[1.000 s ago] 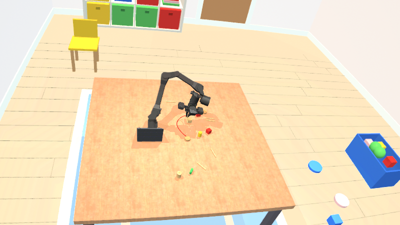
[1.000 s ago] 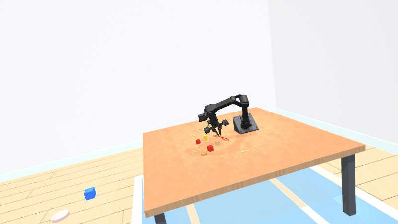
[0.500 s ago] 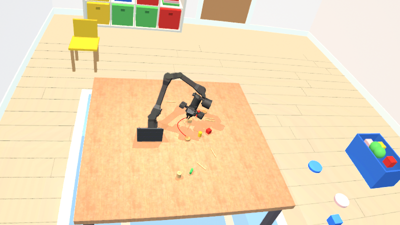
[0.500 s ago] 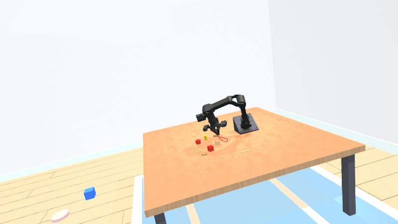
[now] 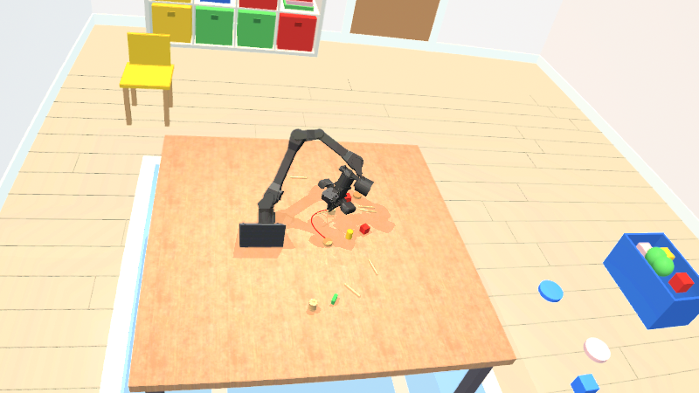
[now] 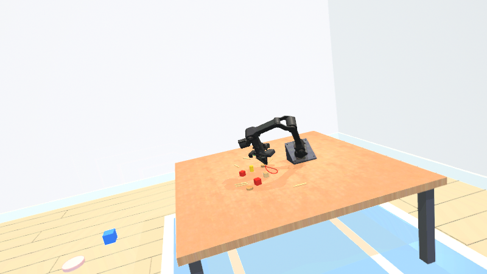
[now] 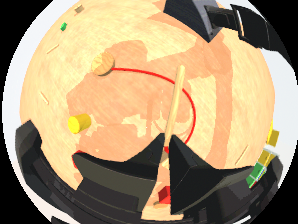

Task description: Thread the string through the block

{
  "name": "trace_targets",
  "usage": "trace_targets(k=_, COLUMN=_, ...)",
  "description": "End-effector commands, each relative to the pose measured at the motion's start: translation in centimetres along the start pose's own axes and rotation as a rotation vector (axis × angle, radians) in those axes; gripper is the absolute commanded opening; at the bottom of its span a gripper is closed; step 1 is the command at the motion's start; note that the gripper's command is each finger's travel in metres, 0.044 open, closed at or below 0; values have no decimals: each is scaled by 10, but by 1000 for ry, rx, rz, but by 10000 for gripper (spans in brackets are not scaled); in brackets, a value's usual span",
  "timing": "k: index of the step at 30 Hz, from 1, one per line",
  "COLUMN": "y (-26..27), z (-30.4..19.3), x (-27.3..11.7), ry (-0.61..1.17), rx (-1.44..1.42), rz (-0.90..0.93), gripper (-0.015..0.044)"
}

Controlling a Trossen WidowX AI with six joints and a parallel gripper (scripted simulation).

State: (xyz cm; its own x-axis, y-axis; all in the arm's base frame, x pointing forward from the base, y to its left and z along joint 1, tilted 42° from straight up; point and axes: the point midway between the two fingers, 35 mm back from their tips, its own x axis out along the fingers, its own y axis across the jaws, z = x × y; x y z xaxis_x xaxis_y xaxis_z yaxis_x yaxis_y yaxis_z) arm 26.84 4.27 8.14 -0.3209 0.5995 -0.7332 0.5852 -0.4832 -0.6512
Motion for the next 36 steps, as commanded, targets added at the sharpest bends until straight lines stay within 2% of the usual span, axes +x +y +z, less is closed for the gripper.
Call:
trace_targets(k=1, y=7, z=4, x=-2, ry=-2, rx=148, rz=-6, gripper=0)
trace_targets(k=18, y=25, z=17, x=-1, ry=-29, rx=629, rz=-47, gripper=0)
trace_targets(k=36, y=27, z=11, x=-2, ry=-22, rx=610, rz=-44, gripper=0)
